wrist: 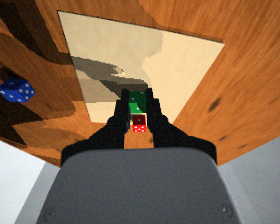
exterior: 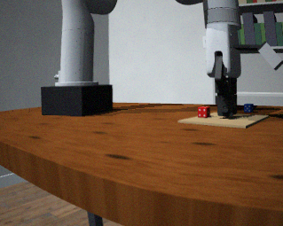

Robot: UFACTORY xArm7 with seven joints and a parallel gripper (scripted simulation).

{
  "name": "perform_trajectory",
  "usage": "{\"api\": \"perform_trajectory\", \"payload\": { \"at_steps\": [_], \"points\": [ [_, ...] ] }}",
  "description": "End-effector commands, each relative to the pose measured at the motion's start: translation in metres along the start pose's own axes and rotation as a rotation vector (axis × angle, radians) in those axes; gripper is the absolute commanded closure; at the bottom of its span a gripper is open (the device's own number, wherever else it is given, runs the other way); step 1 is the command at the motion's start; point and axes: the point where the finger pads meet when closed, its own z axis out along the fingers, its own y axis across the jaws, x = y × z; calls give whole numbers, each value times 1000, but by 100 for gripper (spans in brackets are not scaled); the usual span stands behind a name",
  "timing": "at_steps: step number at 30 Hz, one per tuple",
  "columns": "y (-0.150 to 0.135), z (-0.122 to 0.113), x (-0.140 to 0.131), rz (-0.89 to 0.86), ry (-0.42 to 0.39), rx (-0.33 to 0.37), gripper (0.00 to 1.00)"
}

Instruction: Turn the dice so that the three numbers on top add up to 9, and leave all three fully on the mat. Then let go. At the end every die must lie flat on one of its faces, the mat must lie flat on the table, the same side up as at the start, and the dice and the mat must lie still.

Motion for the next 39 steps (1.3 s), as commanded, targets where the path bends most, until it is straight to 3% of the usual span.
{"api": "perform_trajectory", "payload": {
  "at_steps": [1, 39],
  "points": [
    [0, -1, 2, 0, 4, 0, 85],
    [0, 2, 2, 0, 4, 0, 85]
  ]
}}
